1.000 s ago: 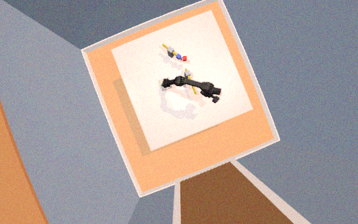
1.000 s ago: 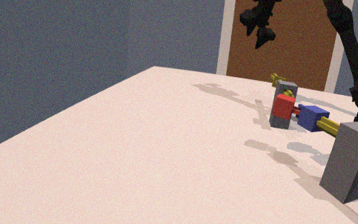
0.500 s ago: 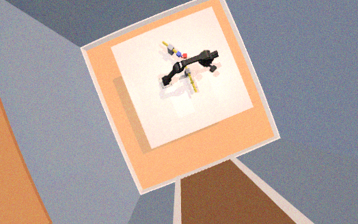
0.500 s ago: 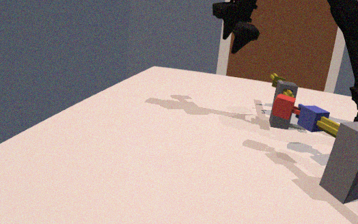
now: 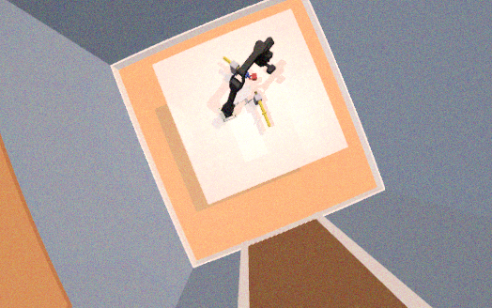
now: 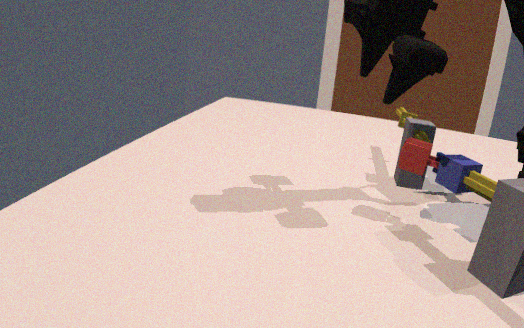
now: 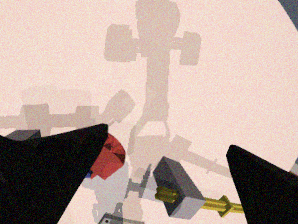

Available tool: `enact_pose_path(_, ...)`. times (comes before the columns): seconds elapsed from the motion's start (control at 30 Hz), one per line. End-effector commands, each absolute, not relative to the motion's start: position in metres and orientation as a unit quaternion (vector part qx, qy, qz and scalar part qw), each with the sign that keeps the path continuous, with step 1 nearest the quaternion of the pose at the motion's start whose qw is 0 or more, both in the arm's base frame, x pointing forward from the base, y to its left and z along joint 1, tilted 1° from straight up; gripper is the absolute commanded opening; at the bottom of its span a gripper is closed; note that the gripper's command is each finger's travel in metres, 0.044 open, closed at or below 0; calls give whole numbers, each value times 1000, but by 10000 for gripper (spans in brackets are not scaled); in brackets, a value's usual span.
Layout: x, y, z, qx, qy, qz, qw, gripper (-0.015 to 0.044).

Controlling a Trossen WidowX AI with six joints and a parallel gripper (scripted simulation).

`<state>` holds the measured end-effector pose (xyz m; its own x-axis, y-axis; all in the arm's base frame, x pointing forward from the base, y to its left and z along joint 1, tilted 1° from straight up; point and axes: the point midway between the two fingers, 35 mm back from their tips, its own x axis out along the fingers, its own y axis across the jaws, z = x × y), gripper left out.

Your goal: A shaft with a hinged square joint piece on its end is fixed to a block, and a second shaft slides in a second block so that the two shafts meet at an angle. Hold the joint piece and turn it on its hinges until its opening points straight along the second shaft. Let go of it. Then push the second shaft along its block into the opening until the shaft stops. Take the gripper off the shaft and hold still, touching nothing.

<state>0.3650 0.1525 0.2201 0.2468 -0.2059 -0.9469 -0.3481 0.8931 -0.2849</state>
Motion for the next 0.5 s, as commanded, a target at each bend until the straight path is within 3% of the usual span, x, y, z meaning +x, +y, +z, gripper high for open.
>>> enact_pose_path(0.0,364,147,221,-215,616,32,758,440)
enact_pose_path(0.47,367,144,212,-55,643,-34,763,440)
